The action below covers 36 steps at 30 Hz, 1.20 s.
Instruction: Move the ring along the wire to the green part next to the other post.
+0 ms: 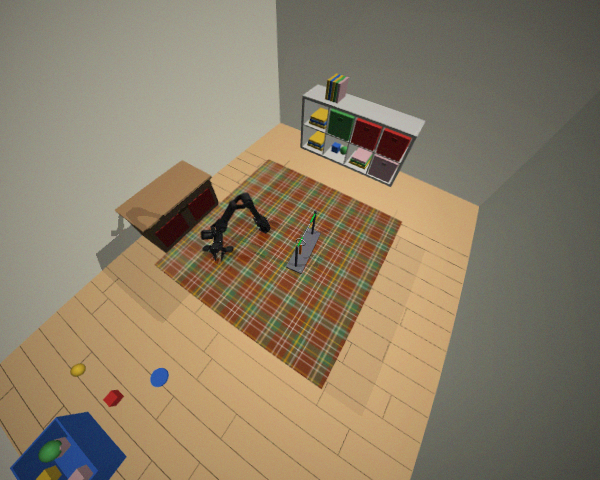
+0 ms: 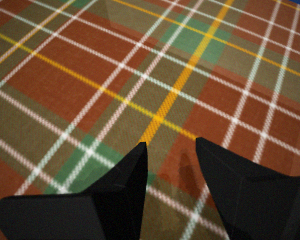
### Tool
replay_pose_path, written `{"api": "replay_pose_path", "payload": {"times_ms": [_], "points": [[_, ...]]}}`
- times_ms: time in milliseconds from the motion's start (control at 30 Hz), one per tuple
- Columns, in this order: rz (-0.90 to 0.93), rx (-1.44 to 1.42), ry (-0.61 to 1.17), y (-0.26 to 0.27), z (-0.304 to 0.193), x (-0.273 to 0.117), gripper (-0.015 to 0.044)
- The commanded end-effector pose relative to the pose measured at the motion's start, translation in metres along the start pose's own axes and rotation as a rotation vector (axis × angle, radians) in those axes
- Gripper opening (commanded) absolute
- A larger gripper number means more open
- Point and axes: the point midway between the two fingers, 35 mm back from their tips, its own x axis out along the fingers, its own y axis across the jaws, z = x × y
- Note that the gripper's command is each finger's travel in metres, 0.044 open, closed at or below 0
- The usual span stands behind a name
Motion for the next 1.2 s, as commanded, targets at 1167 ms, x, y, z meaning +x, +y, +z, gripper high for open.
{"api": "replay_pose_path", "payload": {"times_ms": [1167], "points": [[0.937,-0.322,-0.498,0.405,0.034,-0.041,0.0160]]}}
